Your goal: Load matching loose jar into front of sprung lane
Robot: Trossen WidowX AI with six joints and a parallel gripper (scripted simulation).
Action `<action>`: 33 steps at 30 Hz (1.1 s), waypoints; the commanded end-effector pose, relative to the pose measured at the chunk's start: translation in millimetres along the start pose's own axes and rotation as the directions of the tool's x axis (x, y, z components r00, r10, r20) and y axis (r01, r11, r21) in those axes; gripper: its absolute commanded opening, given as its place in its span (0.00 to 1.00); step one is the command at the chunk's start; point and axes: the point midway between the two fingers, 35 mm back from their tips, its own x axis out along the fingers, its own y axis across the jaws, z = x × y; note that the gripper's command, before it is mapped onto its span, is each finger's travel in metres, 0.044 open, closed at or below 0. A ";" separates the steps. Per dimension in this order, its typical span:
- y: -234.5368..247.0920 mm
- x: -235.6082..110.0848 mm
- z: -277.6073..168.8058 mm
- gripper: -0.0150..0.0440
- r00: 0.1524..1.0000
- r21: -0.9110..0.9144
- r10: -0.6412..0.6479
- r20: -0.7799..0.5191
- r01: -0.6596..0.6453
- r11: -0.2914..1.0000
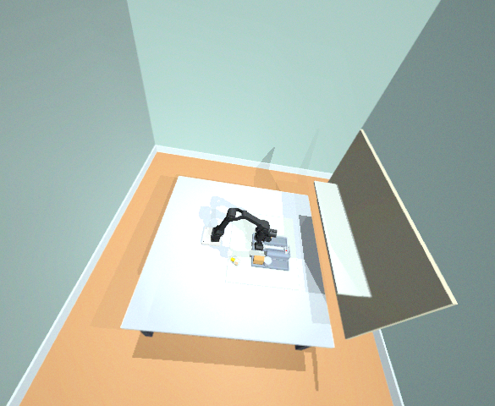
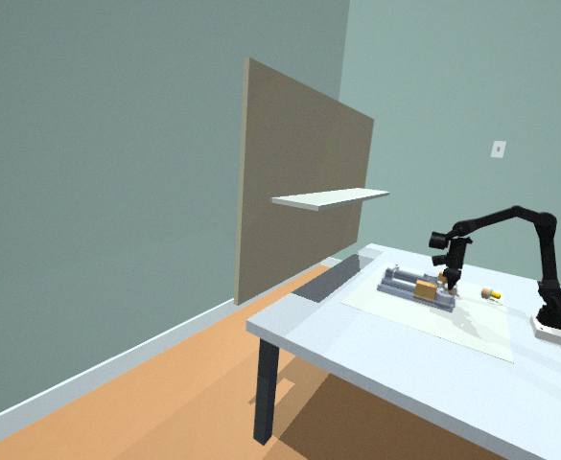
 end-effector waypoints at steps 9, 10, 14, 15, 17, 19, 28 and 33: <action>0.2 -3.7 9.7 0.25 0.999 0.005 0.002 0.032 -0.002 1.000; 0.2 -3.7 9.8 0.25 0.999 0.005 0.002 0.032 -0.002 1.000; 0.2 -3.7 10.4 0.25 0.999 0.005 0.002 0.033 -0.002 1.000; 0.2 -3.7 10.5 0.25 0.999 0.005 0.002 0.033 -0.002 1.000; 0.2 -3.7 10.8 0.25 0.999 0.005 0.002 0.033 -0.002 1.000; 0.2 -3.7 11.0 0.25 0.999 0.005 0.002 0.033 -0.002 1.000; 0.2 -3.4 11.9 0.25 0.999 0.005 0.002 0.033 -0.002 1.000; 0.2 -1.8 12.0 0.25 0.999 0.005 0.002 0.033 -0.002 1.000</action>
